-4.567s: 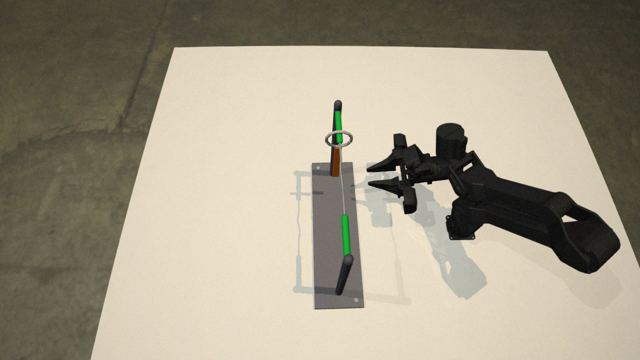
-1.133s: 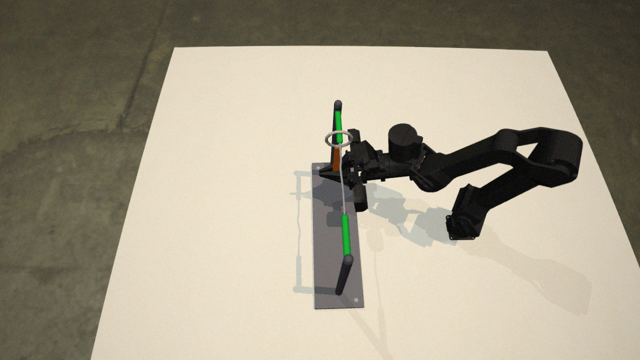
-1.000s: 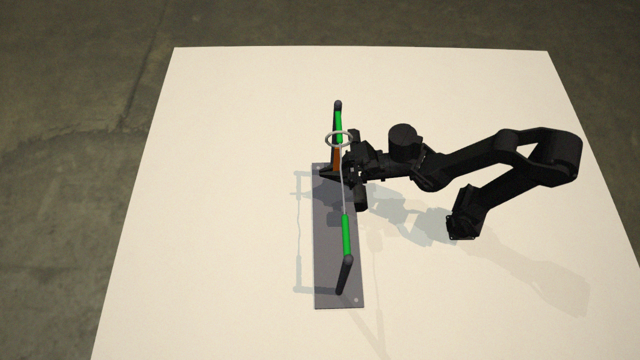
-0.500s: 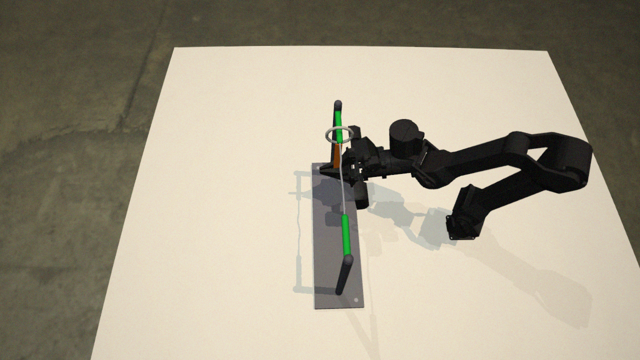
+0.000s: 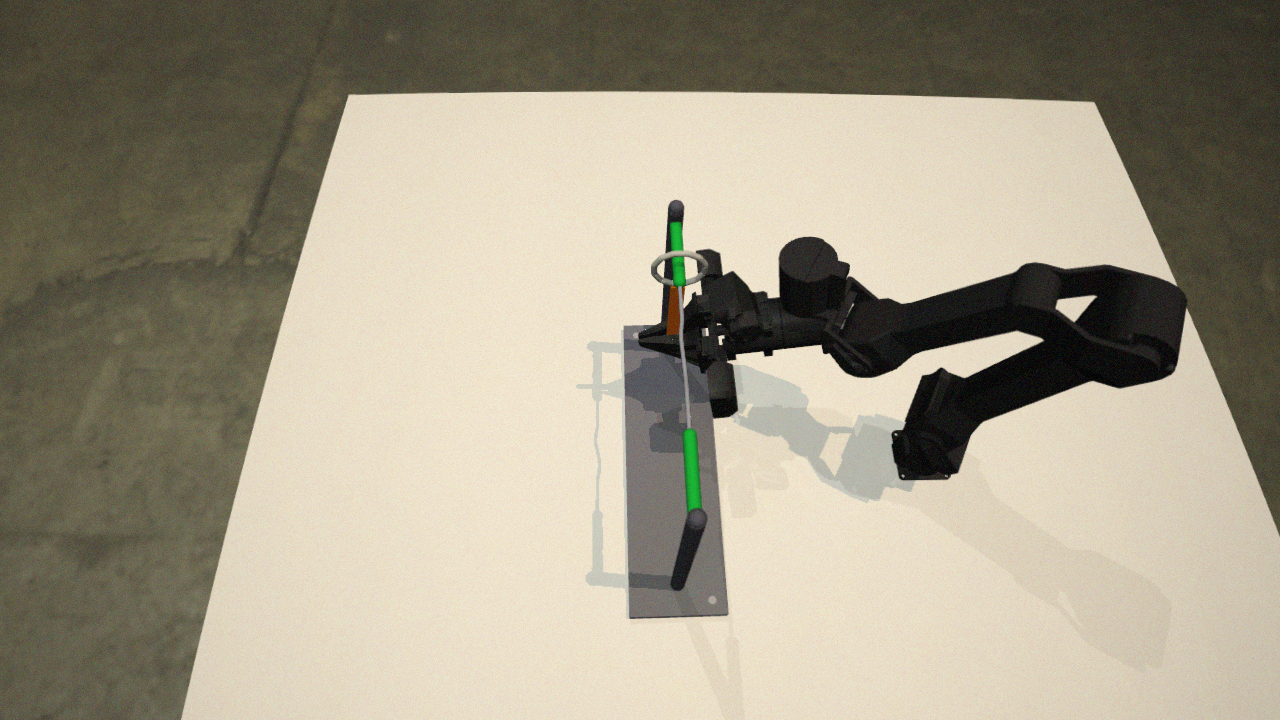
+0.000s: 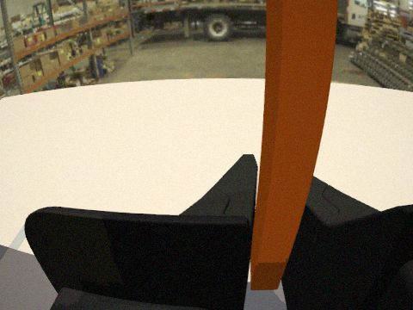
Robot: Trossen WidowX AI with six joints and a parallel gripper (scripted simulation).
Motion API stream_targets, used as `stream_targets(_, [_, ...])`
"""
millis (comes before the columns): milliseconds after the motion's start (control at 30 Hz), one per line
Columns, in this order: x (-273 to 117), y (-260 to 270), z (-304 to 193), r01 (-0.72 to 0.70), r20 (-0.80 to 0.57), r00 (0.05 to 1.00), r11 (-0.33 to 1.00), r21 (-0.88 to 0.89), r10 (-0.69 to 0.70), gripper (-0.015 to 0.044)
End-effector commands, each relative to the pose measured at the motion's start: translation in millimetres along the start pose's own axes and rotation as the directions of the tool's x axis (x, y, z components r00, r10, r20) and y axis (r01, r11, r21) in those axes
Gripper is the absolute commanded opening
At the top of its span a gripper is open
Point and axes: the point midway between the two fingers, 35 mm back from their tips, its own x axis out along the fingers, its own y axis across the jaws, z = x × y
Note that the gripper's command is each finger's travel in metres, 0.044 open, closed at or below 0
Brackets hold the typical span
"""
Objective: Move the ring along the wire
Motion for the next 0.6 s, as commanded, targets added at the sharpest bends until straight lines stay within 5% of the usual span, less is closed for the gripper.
stream_targets(0, [0.1,0.5,1.0,-0.005,0.002,1.000,1.000,0.001,0.005,-0.0150])
stream_targets(567, [0.3,9.0,1.1,-0.008,0.000,1.000,1.000,0.000,0.008,-0.0150])
